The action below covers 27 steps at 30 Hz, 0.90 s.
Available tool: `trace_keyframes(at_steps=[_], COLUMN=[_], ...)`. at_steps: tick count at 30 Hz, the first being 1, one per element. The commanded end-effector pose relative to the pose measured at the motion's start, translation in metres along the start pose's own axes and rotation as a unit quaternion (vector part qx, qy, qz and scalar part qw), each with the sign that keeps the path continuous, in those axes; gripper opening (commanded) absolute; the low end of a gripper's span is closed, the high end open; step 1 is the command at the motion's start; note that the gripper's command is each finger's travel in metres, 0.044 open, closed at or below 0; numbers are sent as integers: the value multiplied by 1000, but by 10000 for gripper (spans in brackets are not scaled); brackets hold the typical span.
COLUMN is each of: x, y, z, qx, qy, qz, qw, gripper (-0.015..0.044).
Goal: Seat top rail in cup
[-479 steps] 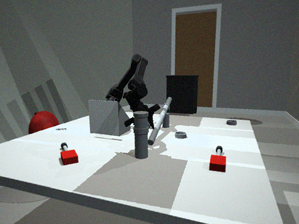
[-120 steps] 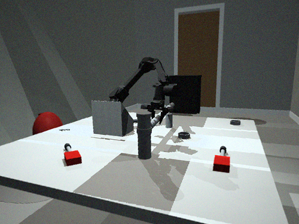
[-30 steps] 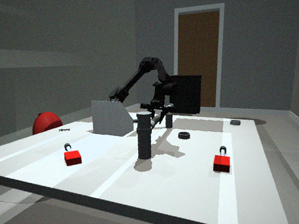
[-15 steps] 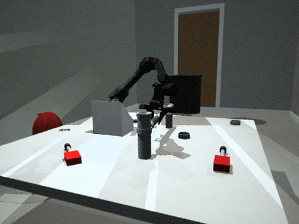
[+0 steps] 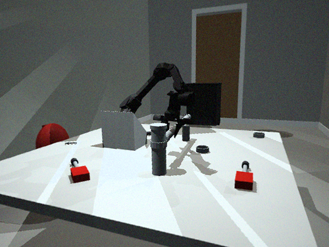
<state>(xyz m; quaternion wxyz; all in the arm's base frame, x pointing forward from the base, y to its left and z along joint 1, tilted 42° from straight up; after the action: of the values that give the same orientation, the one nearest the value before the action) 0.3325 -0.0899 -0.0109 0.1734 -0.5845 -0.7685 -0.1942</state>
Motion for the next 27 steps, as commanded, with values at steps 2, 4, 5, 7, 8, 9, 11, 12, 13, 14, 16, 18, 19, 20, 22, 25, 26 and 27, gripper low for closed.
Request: trace_keyframes(at_steps=[2, 4, 5, 7, 8, 9, 11, 12, 13, 14, 16, 18, 19, 20, 22, 25, 26, 27], x=[0, 0, 0, 1, 3, 4, 9, 11, 14, 17, 23, 29, 30, 31, 28, 28, 29, 30], y=[0, 0, 0, 0, 0, 1, 1, 1, 1, 2, 2, 1, 1, 1, 1, 0, 0, -1], z=[0, 0, 0, -2, -4, -7, -14, -18, -23, -27, -36, -44, -47, -47, -46, -67, -76, -85], qx=[0, 0, 0, 0, 0, 0, 0, 0, 0, 0, 0, 0, 0, 0, 0, 0, 0, 0], qy=[0, 0, 0, 0, 0, 0, 0, 0, 0, 0, 0, 0, 0, 0, 0, 0, 0, 0], qz=[1, 1, 1, 1, 1, 0, 0, 0, 0, 0, 0, 0, 0, 0, 0, 0, 0, 0], qw=[1000, 1000, 1000, 1000, 1000, 1000, 1000, 1000, 1000, 1000, 1000, 1000, 1000, 1000, 1000, 1000, 1000, 1000], gripper=[157, 210, 236, 289, 315, 341, 394, 420, 440, 440, 440, 440, 440, 440, 440, 440, 440, 440])
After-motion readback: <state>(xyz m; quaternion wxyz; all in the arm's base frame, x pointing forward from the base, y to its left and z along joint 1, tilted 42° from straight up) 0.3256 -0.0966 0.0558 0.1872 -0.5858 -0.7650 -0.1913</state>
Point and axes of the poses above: the point midway between the two fingers, 35 mm back from their tips, its own z axis out along the fingers, its own y axis across the jaws, x = y × z, the point moved 7 cm from there along -z, back along the fingers, and after that the axes turned 10 degrees about -z, right-handed, at the moved point
